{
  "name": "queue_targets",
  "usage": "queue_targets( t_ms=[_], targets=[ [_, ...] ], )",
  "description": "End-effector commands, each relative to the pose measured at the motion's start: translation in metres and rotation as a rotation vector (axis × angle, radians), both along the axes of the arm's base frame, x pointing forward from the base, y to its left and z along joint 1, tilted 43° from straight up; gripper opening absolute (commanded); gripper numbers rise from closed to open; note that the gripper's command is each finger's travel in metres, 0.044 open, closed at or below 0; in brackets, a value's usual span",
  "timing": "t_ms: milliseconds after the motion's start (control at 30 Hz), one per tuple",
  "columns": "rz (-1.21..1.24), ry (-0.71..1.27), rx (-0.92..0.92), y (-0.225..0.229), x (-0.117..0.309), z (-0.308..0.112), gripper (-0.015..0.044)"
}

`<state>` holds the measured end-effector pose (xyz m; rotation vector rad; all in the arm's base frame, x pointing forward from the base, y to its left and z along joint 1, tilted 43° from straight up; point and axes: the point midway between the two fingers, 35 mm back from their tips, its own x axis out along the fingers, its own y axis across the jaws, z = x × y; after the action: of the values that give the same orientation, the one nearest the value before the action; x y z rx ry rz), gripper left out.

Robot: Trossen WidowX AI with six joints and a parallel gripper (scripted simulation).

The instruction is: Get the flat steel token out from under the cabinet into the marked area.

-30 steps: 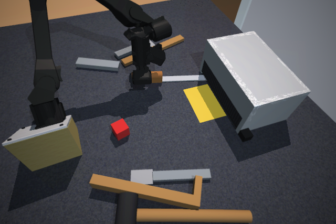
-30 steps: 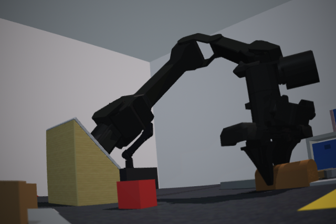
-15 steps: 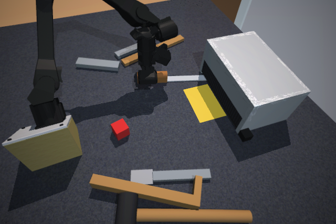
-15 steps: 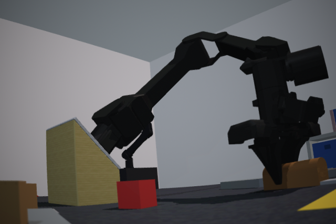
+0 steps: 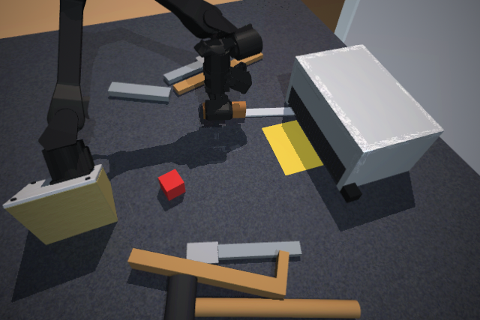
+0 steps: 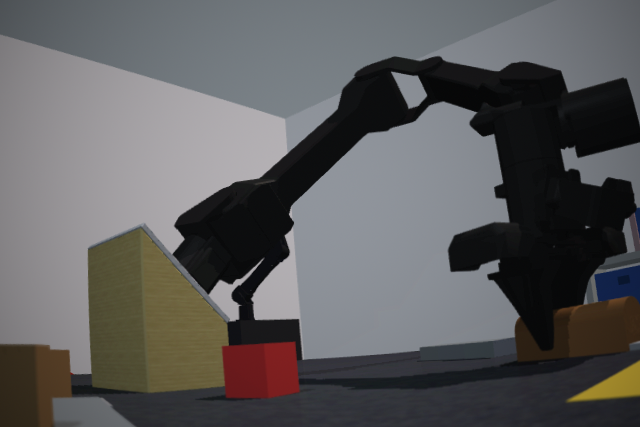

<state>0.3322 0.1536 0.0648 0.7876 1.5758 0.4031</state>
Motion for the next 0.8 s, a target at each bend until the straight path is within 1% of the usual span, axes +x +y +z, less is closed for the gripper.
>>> queue_targets(
  t_ms=[0,767],
  targets=[
    [-0.001,-0.002,0.002,-0.001,0.007,-0.001,0.0000],
    [-0.001,-0.003,0.002,-0.007,0.031,-0.005,0.0000]
  ],
)
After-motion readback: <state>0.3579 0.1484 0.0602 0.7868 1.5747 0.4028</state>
